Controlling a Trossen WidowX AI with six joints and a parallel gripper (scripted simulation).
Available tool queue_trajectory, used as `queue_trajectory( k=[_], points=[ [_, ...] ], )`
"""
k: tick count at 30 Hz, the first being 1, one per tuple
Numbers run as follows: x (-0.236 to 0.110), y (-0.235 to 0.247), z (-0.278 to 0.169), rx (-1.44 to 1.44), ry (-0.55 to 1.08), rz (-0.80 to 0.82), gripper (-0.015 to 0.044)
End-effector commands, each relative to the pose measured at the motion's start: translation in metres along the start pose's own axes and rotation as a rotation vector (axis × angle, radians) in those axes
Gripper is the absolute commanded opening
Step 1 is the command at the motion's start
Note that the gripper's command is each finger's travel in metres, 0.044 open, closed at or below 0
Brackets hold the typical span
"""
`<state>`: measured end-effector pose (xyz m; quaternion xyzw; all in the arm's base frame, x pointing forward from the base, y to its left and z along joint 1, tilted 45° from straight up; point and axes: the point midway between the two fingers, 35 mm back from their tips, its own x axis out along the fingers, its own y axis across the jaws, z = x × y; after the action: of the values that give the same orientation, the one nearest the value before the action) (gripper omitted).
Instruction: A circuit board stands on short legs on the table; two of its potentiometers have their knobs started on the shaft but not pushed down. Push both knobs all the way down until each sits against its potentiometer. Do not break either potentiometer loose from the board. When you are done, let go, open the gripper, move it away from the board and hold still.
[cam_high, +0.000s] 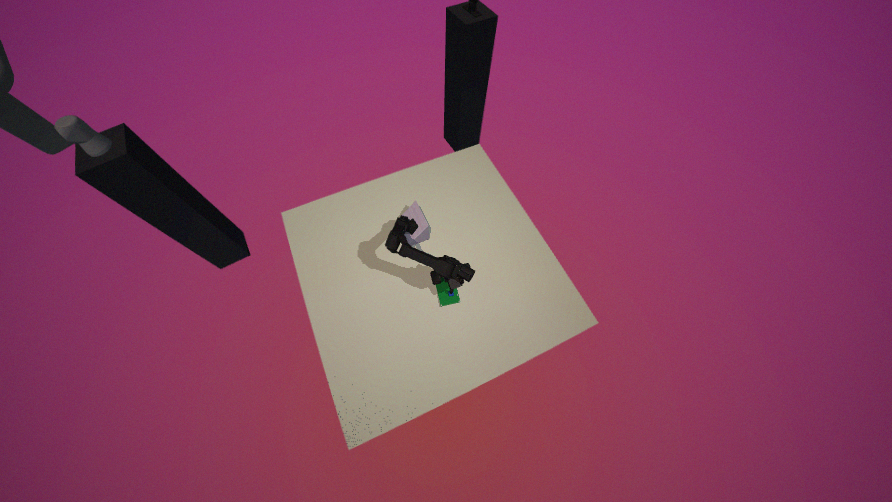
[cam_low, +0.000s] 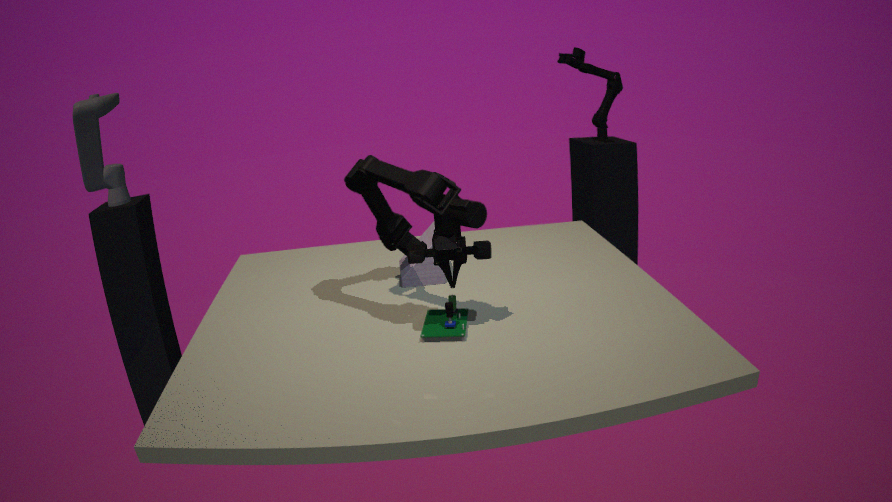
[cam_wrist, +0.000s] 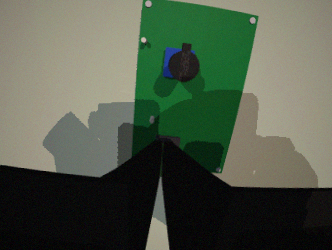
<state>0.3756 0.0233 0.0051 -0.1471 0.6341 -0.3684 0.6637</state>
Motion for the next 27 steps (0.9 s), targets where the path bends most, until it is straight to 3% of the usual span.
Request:
queue_trajectory(
  k=[1, 7, 11, 27],
  points=[
    [-0.013, -0.003, 0.024, 0.011, 0.0, -0.009, 0.0],
    [-0.024, -0.008, 0.044, 0.02, 0.006, -0.019, 0.0],
    [-0.005, -0.008, 0.044, 0.02, 0.005, -0.02, 0.0],
    [0.012, -0.009, 0.044, 0.02, 0.005, -0.021, 0.0]
  ],
)
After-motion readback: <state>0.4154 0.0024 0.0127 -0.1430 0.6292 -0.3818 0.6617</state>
